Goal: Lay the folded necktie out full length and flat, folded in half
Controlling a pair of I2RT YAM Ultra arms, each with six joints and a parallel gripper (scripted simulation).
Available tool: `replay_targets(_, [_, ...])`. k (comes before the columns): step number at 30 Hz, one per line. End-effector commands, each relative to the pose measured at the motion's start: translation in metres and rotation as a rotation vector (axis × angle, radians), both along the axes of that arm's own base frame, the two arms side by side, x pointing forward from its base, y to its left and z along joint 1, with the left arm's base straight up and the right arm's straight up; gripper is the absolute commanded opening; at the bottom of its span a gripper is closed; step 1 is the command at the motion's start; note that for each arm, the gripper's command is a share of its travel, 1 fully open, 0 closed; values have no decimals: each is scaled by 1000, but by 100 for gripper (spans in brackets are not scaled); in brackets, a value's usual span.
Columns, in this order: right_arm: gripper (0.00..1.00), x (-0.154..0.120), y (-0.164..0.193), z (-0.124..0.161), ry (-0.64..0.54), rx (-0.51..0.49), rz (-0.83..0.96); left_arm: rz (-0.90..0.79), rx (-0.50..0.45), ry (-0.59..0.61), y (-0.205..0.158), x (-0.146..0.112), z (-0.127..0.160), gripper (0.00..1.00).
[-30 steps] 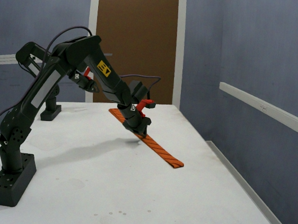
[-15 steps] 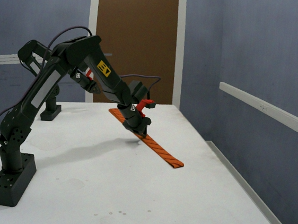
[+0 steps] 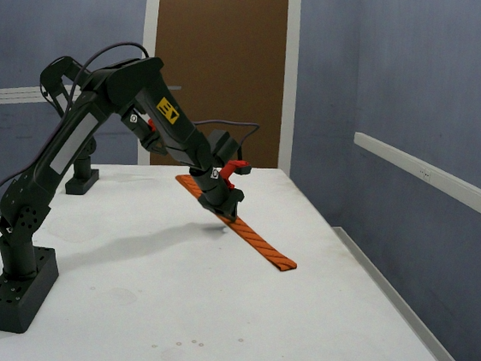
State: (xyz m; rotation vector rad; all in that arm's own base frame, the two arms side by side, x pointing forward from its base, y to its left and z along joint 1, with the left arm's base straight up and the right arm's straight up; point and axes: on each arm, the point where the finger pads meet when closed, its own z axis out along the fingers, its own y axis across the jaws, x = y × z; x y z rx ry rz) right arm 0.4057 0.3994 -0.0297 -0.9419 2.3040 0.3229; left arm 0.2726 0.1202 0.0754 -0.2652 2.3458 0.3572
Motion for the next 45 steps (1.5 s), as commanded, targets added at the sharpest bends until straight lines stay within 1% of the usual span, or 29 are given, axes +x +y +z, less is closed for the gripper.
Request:
replay_targets(1, [4,0,1,2,-7,18,1,-101,20,30,-2,12,10,41])
replay_targets(15, [4,0,1,2,-7,18,1,-491,80,285,-22,43,-5,40])
replay_targets(17, [4,0,1,2,-7,18,1,-491,80,285,-22,43,-5,40])
replay_targets(32, [4,0,1,2,-7,18,1,-905,144,558,-44,75,-22,40])
replay_targets(34, [4,0,1,2,-7,18,1,-905,144,558,-44,75,-22,40])
replay_targets(45, [4,0,1,2,-7,18,1,-1153,182,722,-57,95,-32,39])
